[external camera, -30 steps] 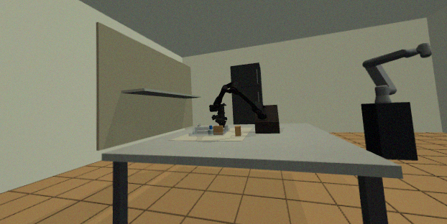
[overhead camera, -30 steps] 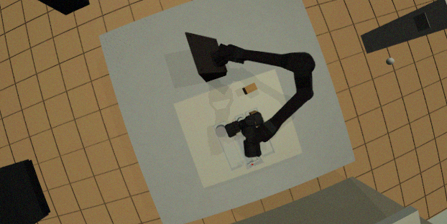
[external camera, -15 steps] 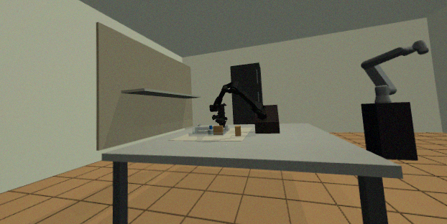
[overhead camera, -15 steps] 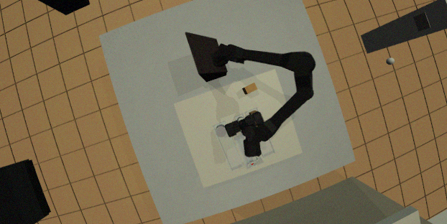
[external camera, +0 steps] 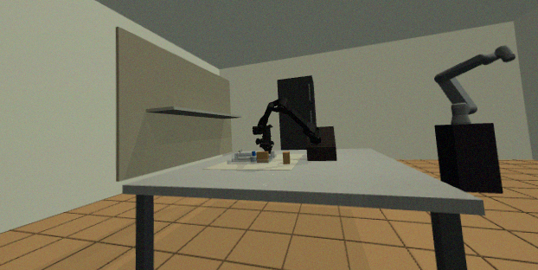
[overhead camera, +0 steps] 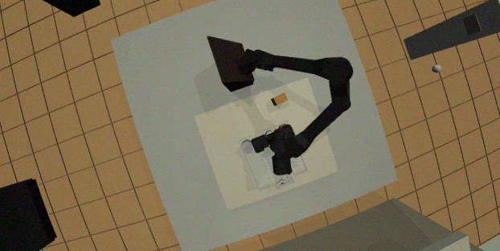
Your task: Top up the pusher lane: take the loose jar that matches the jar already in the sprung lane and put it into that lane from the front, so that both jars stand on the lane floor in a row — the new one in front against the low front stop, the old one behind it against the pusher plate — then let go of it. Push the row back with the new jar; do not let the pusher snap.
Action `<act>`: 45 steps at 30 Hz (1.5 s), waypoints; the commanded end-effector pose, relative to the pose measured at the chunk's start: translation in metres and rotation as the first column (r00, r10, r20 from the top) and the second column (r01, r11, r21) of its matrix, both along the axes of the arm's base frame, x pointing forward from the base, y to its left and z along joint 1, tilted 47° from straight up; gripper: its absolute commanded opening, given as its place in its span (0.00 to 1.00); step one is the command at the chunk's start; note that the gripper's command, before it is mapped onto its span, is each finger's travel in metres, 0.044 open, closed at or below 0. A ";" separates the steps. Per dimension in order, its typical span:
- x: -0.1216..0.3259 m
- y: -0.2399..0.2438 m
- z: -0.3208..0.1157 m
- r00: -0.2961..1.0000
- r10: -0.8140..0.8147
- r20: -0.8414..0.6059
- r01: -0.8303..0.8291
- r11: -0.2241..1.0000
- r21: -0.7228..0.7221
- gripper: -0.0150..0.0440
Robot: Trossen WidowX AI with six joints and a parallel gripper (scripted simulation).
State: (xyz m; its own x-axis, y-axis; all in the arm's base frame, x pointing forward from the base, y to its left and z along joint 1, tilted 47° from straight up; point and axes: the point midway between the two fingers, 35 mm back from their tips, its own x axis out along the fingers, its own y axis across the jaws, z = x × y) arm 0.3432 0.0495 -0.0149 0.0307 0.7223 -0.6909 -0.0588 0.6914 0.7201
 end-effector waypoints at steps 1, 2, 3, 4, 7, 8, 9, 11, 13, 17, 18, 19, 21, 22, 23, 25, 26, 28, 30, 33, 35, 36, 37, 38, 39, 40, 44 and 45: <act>0.000 0.001 0.001 1.000 0.000 0.008 0.000 1.000 0.006 0.25; 0.000 0.001 0.001 1.000 0.000 0.008 0.000 1.000 0.006 0.25; 0.000 0.001 0.001 1.000 0.000 0.008 0.000 1.000 0.006 0.25; 0.000 0.001 0.001 1.000 0.000 0.008 0.000 1.000 0.006 0.25; -0.001 0.001 0.001 1.000 0.000 0.008 0.000 1.000 0.006 0.25; -0.001 0.001 0.001 1.000 0.000 0.008 0.000 1.000 0.006 0.25; -0.001 0.001 0.000 1.000 0.000 0.008 0.000 1.000 0.006 0.25; -0.001 0.001 0.000 1.000 0.000 0.008 0.000 1.000 0.006 0.25; -0.002 0.001 0.000 1.000 0.000 0.008 0.000 1.000 0.006 0.25; -0.002 0.001 0.000 1.000 0.000 0.008 0.000 1.000 0.006 0.25; -0.002 0.001 0.000 1.000 0.000 0.008 0.000 1.000 0.006 0.25; -0.003 0.001 0.000 1.000 0.000 0.008 0.000 1.000 0.006 0.25; -0.003 0.001 0.000 1.000 0.000 0.008 0.000 1.000 0.006 0.25; -0.003 0.001 0.000 1.000 0.000 0.008 0.000 1.000 0.006 0.25; -0.003 0.001 0.000 1.000 0.000 0.008 0.000 1.000 0.006 0.25; -0.004 0.001 0.000 1.000 0.000 0.008 0.000 1.000 0.006 0.25; -0.004 0.001 0.000 1.000 0.000 0.008 0.000 1.000 0.006 0.25; -0.005 0.000 0.000 1.000 0.000 0.008 0.000 1.000 0.006 0.25; -0.006 0.000 -0.001 1.000 0.000 0.008 0.000 1.000 0.006 0.25; -0.006 0.000 -0.001 1.000 0.000 0.008 0.000 1.000 0.006 0.25; -0.006 0.000 -0.001 1.000 0.000 0.008 0.000 1.000 0.006 0.25; -0.006 0.000 -0.001 1.000 0.000 0.008 0.000 1.000 0.006 0.25; -0.006 0.000 -0.001 1.000 0.000 0.008 0.000 1.000 0.006 0.25; -0.006 0.000 -0.001 1.000 0.000 0.008 0.000 1.000 0.006 0.25; -0.006 0.000 -0.001 1.000 0.000 0.008 0.000 1.000 0.006 0.25; -0.006 0.000 -0.001 1.000 0.000 0.008 0.000 1.000 0.006 0.25; -0.005 0.000 -0.001 1.000 0.000 0.008 0.000 1.000 0.006 0.39; -0.005 0.000 -0.001 1.000 0.000 0.008 0.000 1.000 0.006 0.43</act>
State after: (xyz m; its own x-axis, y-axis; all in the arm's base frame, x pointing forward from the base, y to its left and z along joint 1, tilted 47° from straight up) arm 0.3381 0.0494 -0.0154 0.0363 0.7252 -0.6876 -0.0598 0.6884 0.7229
